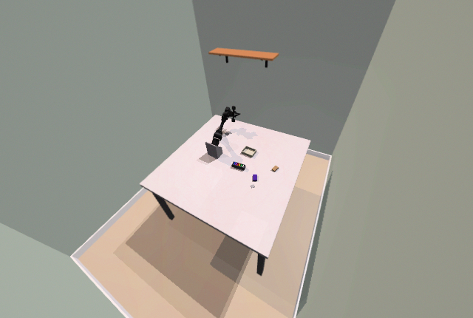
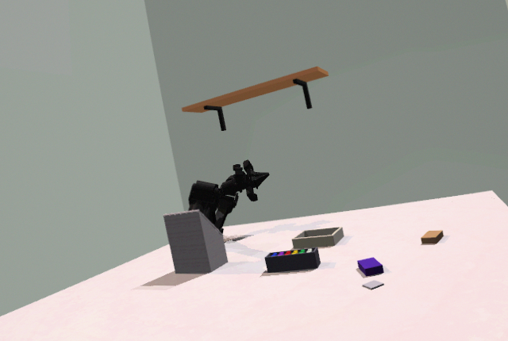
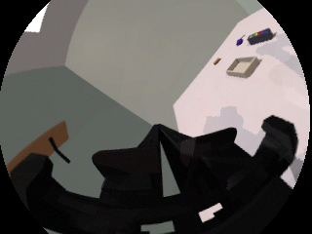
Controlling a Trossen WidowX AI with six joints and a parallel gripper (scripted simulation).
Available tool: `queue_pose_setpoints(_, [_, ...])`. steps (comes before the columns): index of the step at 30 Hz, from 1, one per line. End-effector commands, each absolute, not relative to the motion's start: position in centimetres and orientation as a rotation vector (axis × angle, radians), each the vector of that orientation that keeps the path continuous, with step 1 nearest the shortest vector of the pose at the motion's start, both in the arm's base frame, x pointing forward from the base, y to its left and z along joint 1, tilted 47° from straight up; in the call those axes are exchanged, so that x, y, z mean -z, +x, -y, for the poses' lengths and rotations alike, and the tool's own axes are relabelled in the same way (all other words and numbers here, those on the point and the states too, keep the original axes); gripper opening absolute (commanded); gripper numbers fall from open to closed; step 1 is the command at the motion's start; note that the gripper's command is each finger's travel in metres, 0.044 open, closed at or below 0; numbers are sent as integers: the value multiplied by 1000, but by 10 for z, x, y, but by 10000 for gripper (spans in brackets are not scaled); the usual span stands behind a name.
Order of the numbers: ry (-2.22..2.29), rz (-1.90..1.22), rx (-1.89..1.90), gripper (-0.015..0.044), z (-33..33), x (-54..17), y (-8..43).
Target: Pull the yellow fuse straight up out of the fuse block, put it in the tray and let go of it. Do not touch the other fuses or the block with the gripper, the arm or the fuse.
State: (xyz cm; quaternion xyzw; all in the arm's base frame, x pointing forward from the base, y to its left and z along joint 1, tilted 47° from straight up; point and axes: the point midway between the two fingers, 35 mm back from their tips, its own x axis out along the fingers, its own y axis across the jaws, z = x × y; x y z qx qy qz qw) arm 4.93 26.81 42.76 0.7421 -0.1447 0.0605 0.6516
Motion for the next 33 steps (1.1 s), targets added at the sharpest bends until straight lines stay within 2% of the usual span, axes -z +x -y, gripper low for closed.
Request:
queue_pose_setpoints(1, [1685,333,-135,26,-267,-429,50])
queue_pose_setpoints(3, [1683,369,-117,68,-256,-436,54])
queue_pose_setpoints(10, [1755,367,-38,68,-186,-474,67])
queue_pose_setpoints(21, [1856,317,98,68,-85,-495,90])
queue_pose_setpoints(27, [1908,182,230,68,6,-487,130])
queue_pose_setpoints(33, [1969,-47,341,68,80,-445,184])
